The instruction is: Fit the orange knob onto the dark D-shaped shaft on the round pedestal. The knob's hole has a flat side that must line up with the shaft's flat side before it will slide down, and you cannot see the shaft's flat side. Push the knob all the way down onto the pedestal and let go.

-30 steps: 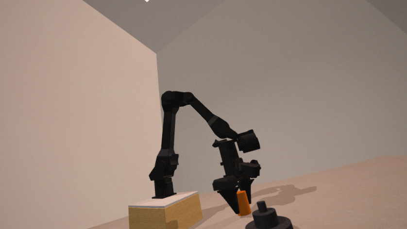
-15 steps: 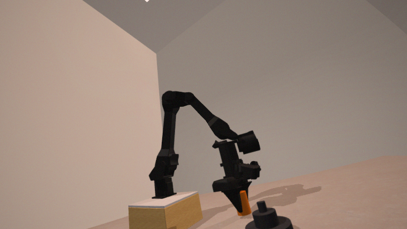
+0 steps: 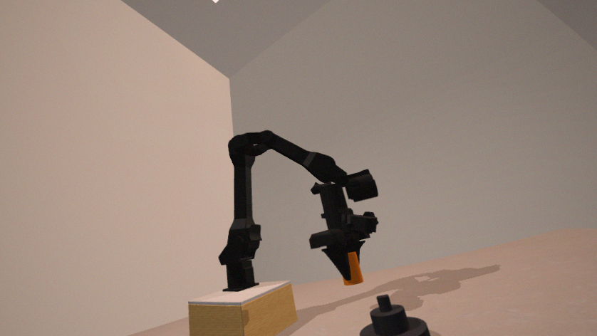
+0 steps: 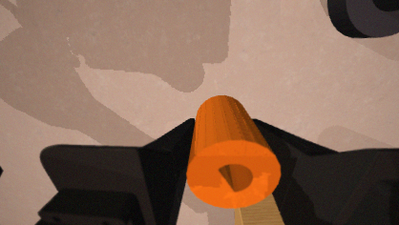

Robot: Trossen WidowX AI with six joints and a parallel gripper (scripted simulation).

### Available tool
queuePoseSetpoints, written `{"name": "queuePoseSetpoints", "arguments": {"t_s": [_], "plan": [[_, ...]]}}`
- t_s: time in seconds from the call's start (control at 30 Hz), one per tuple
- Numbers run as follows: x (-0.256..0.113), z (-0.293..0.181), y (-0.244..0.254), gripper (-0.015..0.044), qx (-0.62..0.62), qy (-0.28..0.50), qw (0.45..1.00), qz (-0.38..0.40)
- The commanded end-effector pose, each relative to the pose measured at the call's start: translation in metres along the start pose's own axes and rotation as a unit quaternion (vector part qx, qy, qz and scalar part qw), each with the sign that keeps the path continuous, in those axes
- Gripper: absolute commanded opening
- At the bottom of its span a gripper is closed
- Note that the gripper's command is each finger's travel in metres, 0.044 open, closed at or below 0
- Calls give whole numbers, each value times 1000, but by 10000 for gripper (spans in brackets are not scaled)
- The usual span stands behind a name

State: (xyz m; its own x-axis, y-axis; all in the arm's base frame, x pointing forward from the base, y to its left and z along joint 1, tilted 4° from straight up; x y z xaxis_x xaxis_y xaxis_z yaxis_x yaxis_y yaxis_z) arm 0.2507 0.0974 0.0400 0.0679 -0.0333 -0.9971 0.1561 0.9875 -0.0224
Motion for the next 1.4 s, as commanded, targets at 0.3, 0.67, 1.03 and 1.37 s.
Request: {"name": "queuePoseSetpoints", "arguments": {"t_s": [0.3, 0.67, 1.03, 1.37], "plan": [[-82, -7, -3, 0, 3, -10, 1000, 5], [-80, 0, -7, 0, 4, -9, 1000, 5], [-74, 25, -20, 0, 8, -11, 1000, 4], [-67, 47, -36, 0, 8, -13, 1000, 4]]}}
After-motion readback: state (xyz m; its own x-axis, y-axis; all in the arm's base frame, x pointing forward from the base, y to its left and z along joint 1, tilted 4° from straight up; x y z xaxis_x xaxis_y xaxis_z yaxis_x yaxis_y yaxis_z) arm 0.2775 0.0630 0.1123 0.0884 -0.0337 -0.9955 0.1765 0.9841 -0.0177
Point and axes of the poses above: the point midway between the two fingers, 35 mm back from their tips, its own x axis out along the fingers, its own y axis across the jaws, z = x × y, the point moved 1 cm from there along -x, back along the fingers, and after that the axes turned 8 degrees about x, right-handed, at the moved point
